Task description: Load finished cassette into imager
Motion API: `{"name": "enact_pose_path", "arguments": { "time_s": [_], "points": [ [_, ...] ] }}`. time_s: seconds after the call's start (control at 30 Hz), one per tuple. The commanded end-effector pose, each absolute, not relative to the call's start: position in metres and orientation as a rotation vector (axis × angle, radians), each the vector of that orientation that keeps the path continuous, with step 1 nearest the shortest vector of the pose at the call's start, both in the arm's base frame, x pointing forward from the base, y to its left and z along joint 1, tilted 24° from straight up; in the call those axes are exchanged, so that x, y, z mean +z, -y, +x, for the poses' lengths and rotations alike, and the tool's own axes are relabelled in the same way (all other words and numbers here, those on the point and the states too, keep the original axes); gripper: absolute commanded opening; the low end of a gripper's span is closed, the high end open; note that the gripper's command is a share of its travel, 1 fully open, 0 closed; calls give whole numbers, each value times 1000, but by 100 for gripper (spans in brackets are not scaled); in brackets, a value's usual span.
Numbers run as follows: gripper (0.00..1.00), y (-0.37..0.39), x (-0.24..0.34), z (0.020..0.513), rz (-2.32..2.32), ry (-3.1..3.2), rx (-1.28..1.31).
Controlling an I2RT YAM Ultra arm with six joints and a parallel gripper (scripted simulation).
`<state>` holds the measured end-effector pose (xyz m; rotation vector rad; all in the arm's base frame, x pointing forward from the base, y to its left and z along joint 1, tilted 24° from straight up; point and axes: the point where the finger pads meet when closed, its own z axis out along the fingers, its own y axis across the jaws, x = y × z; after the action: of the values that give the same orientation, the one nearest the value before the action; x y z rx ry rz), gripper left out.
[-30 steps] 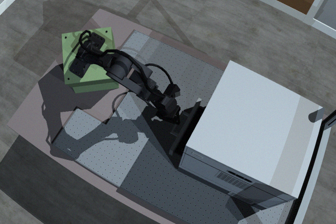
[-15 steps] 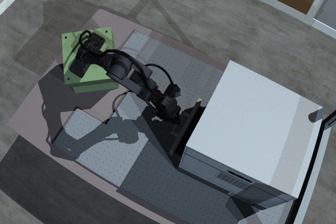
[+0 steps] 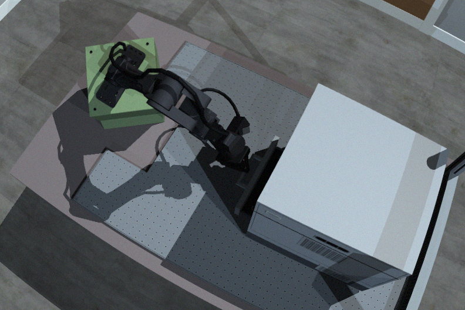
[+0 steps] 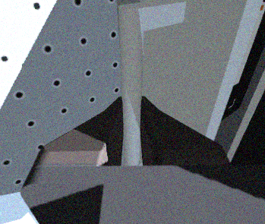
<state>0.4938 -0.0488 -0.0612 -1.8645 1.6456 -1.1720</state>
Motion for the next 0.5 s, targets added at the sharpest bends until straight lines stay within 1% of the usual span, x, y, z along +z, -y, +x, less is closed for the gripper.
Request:
{"name": "enact_pose_path", "arguments": {
  "time_s": [0.0, 0.2, 0.23, 0.27, 0.37, 0.4, 0.47],
  "points": [
    [0, 42, -60, 504, -1855, -1622, -1164],
    [0, 42, -60, 504, -1855, -1622, -1164],
    [0, 48, -67, 492, -1856, -1610, -1178],
    [0, 49, -67, 493, -1835, -1583, -1198],
    [0, 48, -66, 497, -1801, -1535, -1230],
    [0, 49, -54, 512, -1768, -1513, -1259],
    [0, 49, -53, 515, -1764, -1511, -1262]
  ]
}}
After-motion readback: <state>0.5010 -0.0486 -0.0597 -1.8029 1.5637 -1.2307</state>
